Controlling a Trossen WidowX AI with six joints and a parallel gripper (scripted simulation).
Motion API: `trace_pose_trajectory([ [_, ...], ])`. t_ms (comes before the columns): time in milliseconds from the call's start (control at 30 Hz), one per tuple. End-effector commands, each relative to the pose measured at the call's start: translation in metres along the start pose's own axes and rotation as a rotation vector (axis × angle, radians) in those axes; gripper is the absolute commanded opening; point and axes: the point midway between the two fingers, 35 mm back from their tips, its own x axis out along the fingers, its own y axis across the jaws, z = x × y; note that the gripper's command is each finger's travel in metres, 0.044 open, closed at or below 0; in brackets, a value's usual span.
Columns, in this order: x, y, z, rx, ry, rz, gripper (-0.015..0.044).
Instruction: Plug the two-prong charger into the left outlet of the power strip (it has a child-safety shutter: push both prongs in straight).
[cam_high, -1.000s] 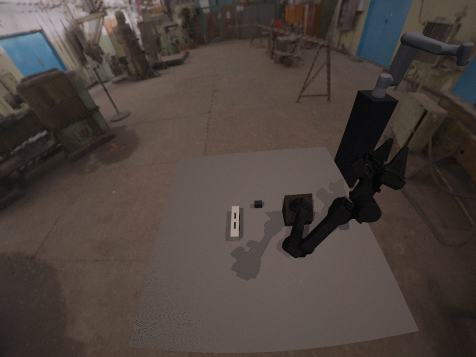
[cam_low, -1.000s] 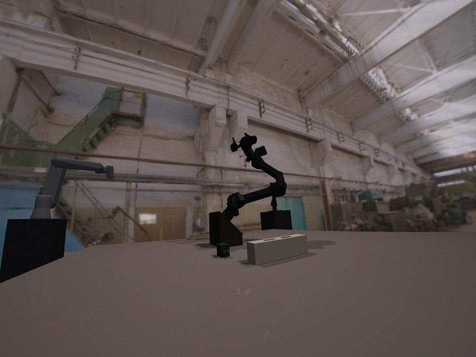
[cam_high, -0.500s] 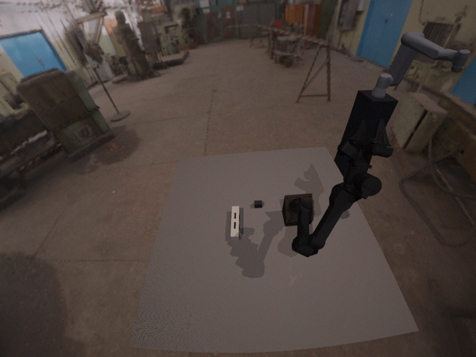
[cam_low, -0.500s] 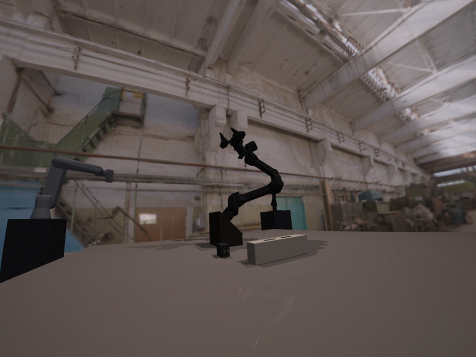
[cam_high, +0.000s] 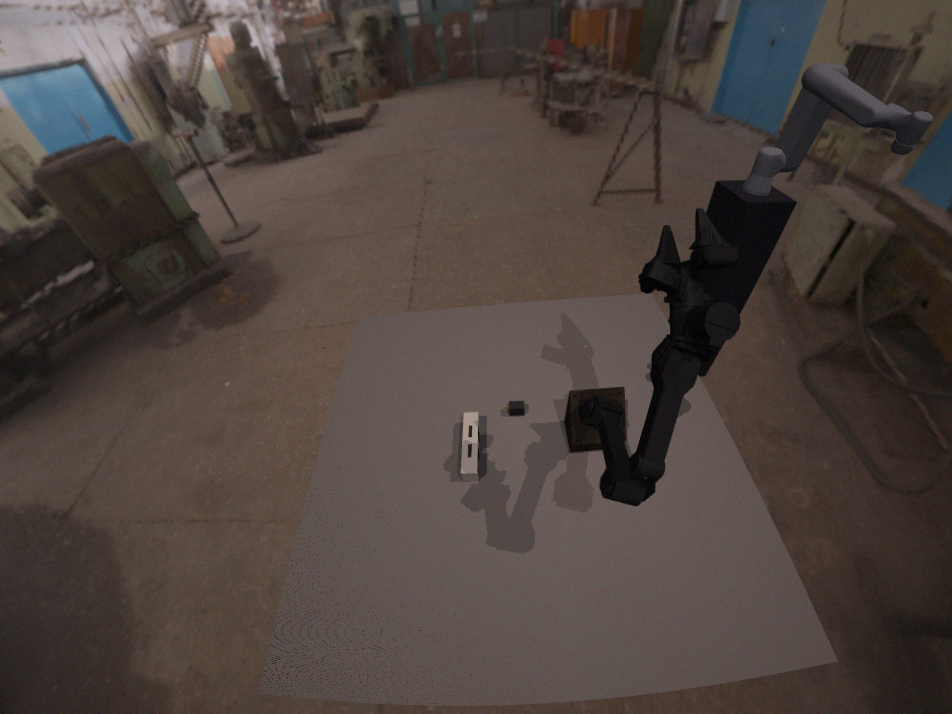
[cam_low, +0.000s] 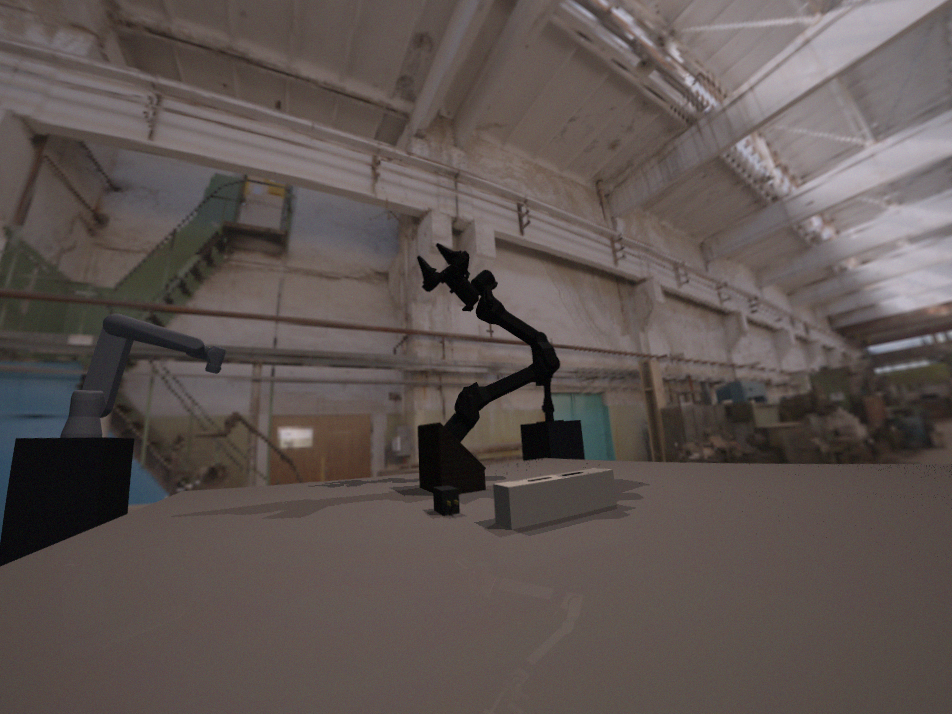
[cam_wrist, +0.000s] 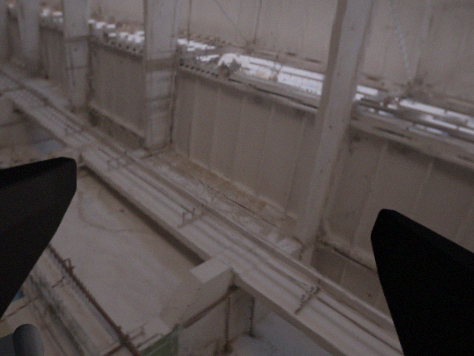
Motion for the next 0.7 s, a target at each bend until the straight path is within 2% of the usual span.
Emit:
trace_pose_trajectory([
  [0,0.013,0.026,0.016,0.049,-0.054,0.082,0.0440],
  [367,0.032,0.084,0.056,0.135,-0.161,0.272,0.0440],
  [667,0.039,0.151,0.095,0.215,-0.238,0.496,0.0440],
])
